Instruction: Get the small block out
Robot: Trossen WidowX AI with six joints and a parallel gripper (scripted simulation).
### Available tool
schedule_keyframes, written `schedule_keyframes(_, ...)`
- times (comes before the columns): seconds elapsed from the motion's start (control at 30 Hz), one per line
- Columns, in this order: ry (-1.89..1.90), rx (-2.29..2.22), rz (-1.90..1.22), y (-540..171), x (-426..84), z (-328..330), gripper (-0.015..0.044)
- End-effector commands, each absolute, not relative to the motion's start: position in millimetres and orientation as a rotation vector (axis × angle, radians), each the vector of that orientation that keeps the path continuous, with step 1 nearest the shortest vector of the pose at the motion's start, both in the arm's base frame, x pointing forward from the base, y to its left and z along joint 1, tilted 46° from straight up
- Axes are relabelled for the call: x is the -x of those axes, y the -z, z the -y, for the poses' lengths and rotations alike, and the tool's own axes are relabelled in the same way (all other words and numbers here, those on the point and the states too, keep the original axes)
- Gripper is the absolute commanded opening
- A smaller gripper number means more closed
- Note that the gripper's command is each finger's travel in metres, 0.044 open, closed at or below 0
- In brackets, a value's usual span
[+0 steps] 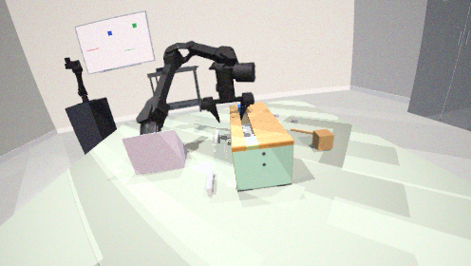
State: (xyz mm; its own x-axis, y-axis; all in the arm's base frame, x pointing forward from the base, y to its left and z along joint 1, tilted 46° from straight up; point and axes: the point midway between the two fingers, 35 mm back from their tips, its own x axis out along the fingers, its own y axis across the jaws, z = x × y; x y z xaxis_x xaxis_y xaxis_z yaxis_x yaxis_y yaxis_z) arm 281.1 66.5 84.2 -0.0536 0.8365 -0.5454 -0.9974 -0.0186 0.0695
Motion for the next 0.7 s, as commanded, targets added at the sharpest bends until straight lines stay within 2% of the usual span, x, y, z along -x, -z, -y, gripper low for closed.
schedule_keyframes(0.0, -1.570, 0.405, -0.484, -89, -282, -76, 0.0400)
schedule_keyframes(0.67, -1.570, 0.404, -0.484, -103, -283, -90, 0.0400)
